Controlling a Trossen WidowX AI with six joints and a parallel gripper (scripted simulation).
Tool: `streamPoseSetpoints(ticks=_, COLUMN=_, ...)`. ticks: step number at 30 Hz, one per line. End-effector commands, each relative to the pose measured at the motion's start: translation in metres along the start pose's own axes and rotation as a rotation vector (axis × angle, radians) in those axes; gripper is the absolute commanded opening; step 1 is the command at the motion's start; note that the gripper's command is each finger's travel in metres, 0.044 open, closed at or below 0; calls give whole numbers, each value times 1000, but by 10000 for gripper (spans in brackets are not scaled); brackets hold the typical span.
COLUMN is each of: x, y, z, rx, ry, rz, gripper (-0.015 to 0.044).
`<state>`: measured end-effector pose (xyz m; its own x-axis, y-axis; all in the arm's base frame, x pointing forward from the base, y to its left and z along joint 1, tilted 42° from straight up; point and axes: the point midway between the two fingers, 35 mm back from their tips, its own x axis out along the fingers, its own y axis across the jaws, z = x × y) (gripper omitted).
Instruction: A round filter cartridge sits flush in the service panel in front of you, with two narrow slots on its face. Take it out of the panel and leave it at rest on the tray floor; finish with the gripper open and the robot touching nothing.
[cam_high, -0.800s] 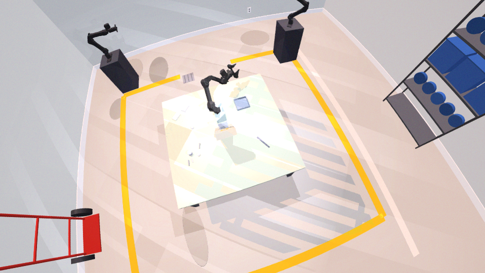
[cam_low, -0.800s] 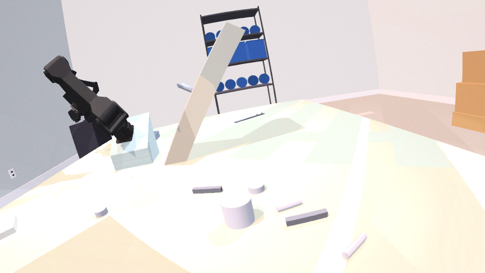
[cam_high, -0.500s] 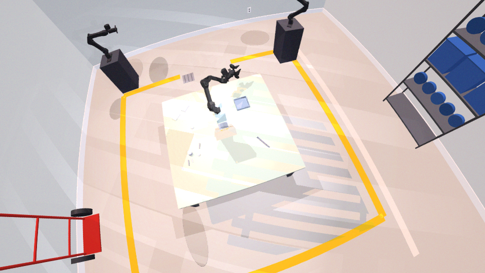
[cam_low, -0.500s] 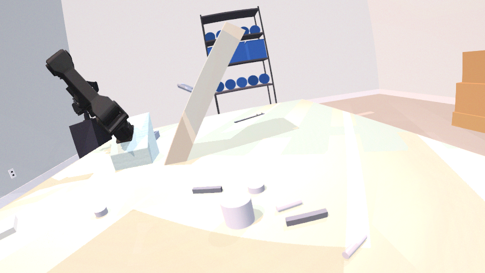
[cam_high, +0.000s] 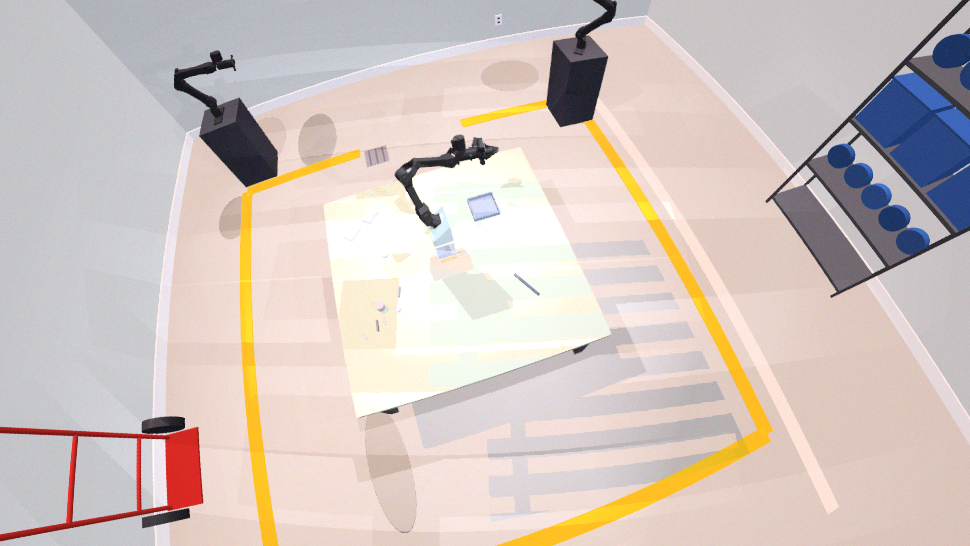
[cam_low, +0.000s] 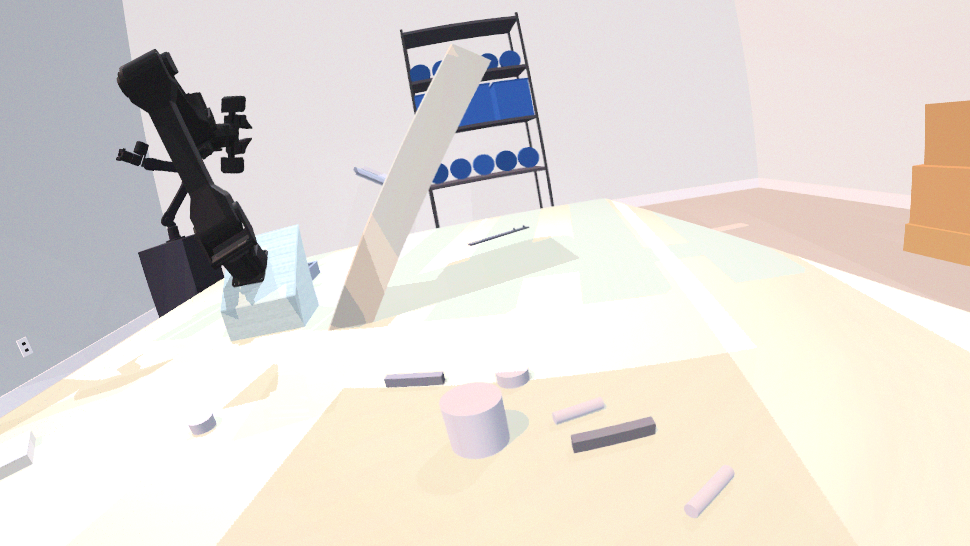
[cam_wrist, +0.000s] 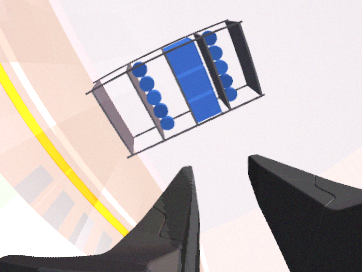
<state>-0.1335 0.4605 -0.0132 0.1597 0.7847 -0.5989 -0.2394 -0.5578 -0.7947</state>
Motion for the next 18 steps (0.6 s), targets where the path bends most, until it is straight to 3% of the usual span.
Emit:
streamPoseSetpoints(ticks=1, x=-6, y=-28, z=-61, rx=147, ry=179, rz=-2, gripper=115)
streamPoseSetpoints(ticks=9, x=-28, y=-65, z=-157, rx=334, ry=451, rz=-33, gripper=115)
streamPoseSetpoints(ticks=18, x=-98, y=-94, z=-290, rx=563, ry=850, rz=-107, gripper=115)
